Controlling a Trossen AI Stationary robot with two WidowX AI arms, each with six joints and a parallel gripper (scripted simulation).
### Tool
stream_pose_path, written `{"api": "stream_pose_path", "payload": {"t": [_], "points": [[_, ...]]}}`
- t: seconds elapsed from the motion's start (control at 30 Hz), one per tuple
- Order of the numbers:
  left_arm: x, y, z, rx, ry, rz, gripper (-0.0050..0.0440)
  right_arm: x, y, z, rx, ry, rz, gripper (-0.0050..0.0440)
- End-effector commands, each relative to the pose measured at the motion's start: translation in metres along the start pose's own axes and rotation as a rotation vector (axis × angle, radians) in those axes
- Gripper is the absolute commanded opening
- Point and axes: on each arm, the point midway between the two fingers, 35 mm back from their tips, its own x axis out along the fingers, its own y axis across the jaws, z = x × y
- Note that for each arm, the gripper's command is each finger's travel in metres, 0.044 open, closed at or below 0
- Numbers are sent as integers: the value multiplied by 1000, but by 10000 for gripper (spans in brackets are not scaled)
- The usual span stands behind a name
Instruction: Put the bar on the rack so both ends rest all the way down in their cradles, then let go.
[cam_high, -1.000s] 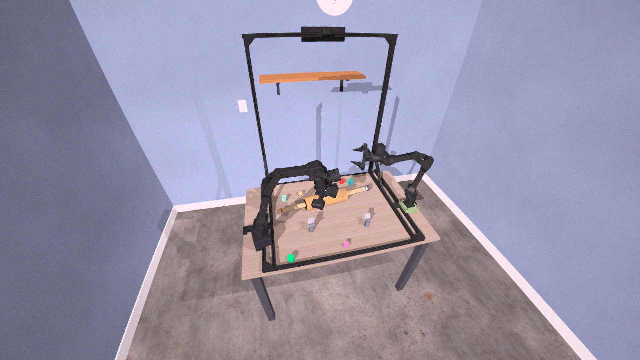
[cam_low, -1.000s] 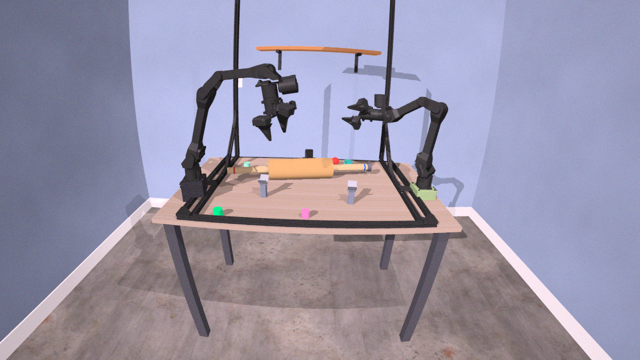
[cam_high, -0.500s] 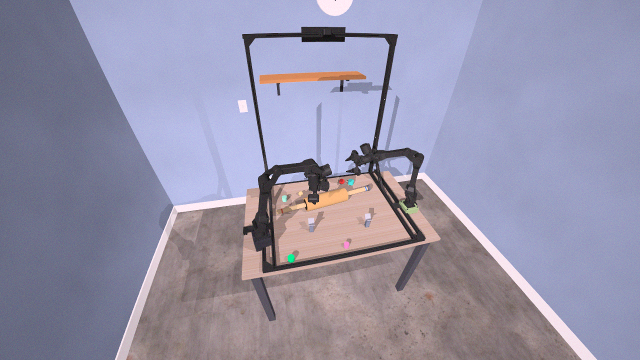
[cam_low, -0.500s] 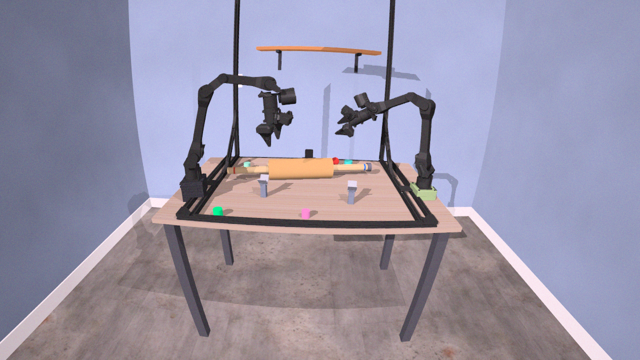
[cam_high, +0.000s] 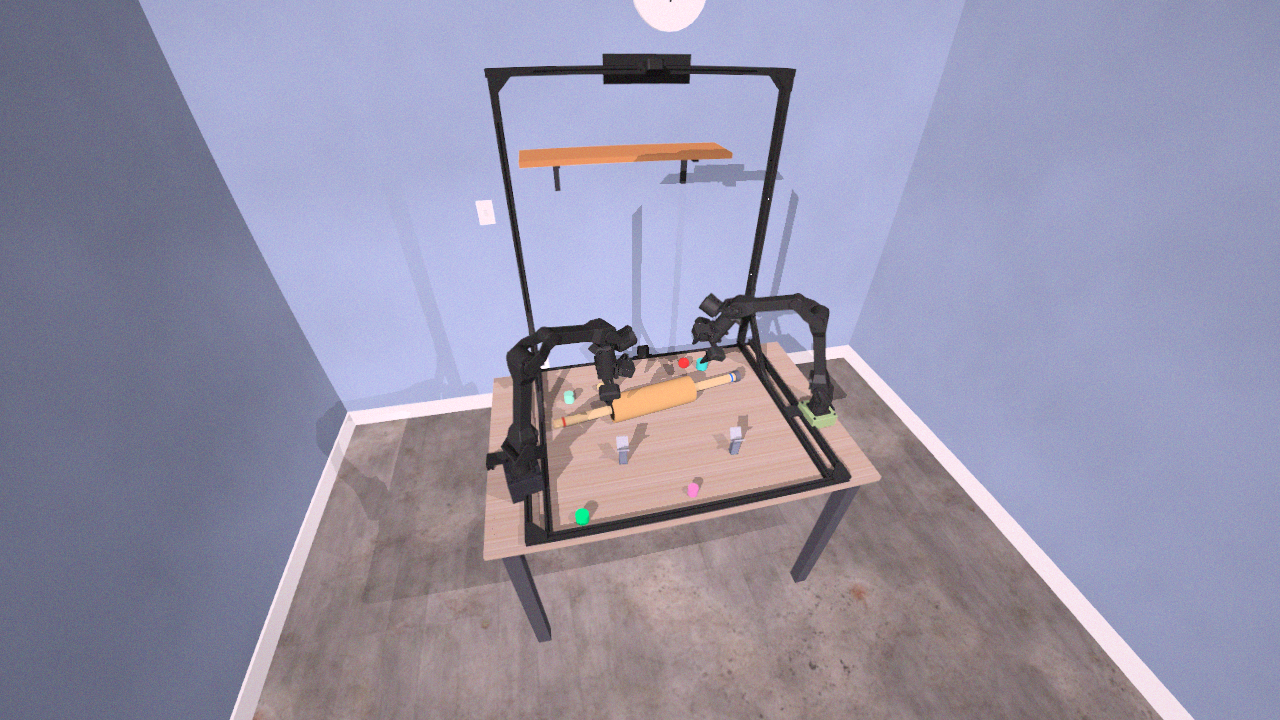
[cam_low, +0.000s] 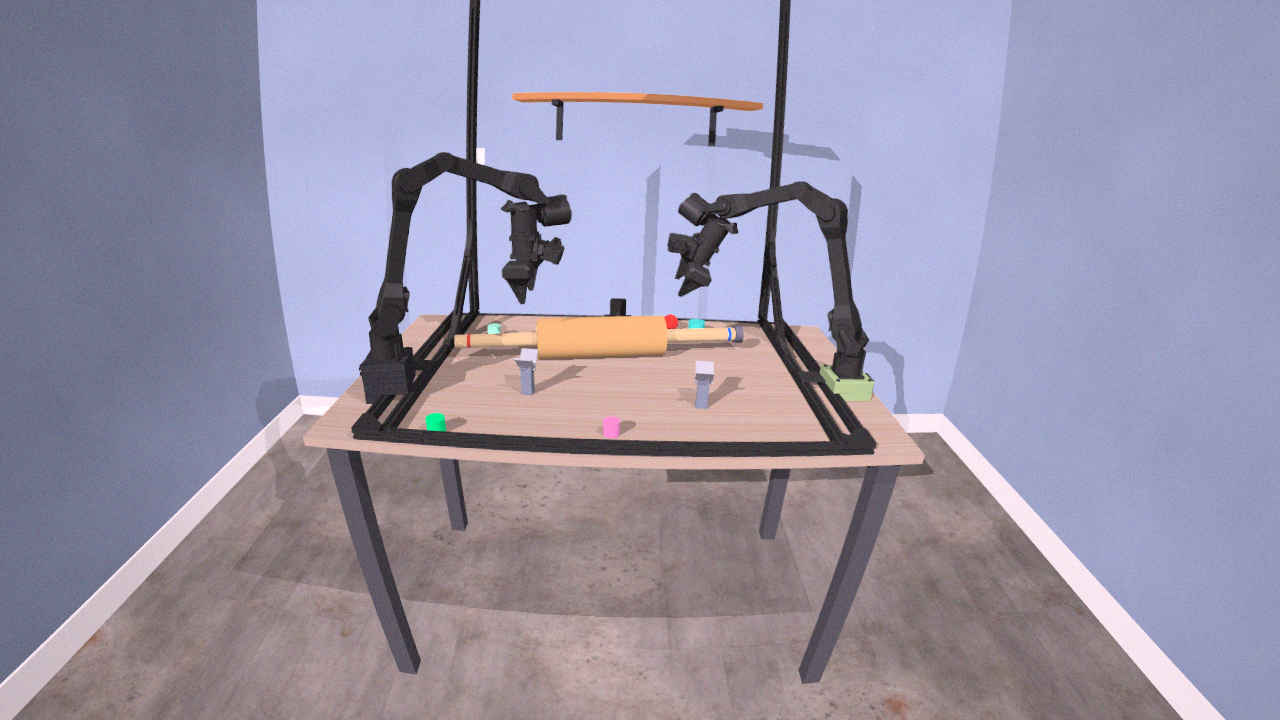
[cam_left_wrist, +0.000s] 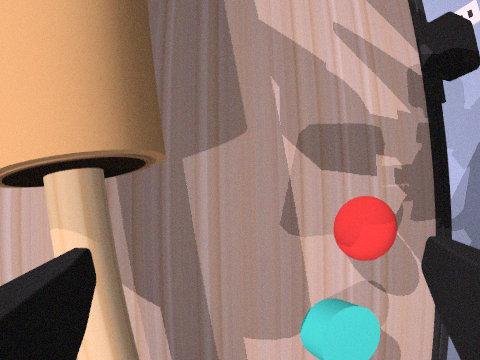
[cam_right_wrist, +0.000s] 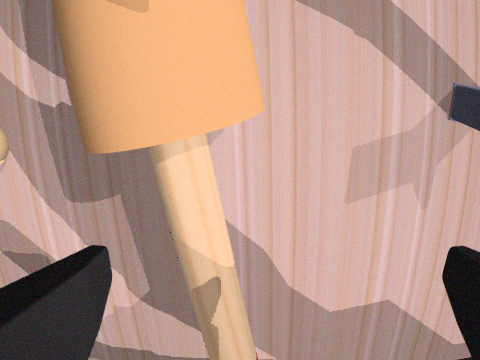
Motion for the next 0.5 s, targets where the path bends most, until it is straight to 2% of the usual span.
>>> {"api": "stream_pose_path", "payload": {"t": [0.0,0.2,0.27,0.37,0.47], "points": [[7,14,-9,-24,128,74,440,11,12,-20,-53,5,-13,440],[3,37,-27,-63,318,188,440,30,28,-51,-138,20,-31,440],[3,37,-27,-63,318,188,440,30,28,-51,-138,20,-31,440],[-1,46,-33,-84,397,234,440,37,33,-65,-175,25,-39,440],[-3,49,-35,-94,430,252,440,41,36,-71,-192,27,-43,440]]}}
